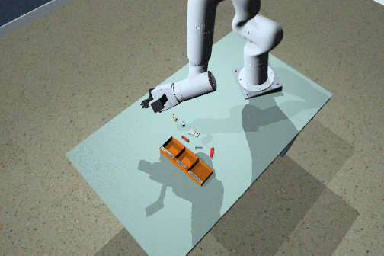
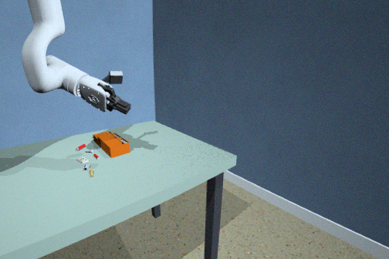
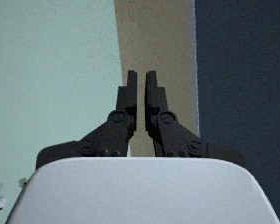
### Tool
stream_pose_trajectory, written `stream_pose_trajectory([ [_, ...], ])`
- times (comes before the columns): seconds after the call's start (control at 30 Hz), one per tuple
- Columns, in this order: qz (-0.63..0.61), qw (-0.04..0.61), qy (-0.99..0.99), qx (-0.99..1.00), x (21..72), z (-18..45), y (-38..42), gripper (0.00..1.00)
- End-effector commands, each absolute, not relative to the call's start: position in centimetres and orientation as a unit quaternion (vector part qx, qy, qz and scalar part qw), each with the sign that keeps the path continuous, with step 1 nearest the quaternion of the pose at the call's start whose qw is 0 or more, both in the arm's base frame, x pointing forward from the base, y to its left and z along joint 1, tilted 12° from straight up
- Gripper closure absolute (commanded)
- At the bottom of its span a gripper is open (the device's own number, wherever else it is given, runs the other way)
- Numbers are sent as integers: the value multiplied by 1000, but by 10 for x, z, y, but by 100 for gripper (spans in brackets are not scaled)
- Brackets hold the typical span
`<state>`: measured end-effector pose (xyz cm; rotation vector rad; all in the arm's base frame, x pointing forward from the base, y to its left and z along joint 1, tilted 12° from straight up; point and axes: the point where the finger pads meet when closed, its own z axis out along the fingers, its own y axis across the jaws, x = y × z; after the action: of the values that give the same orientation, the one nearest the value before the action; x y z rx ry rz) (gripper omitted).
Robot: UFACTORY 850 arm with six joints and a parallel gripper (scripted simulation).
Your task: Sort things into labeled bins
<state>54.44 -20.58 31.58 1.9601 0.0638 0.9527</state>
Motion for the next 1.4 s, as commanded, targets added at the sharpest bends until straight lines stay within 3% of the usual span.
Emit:
stream_pose_trajectory([
  [0.0, 333, 478, 8, 813, 527, 313, -217, 93],
  [0.67, 184, 455, -35, 871, 473, 293, -220, 93],
  [1.37, 62, 322, -63, 943, 431, 266, -167, 93],
])
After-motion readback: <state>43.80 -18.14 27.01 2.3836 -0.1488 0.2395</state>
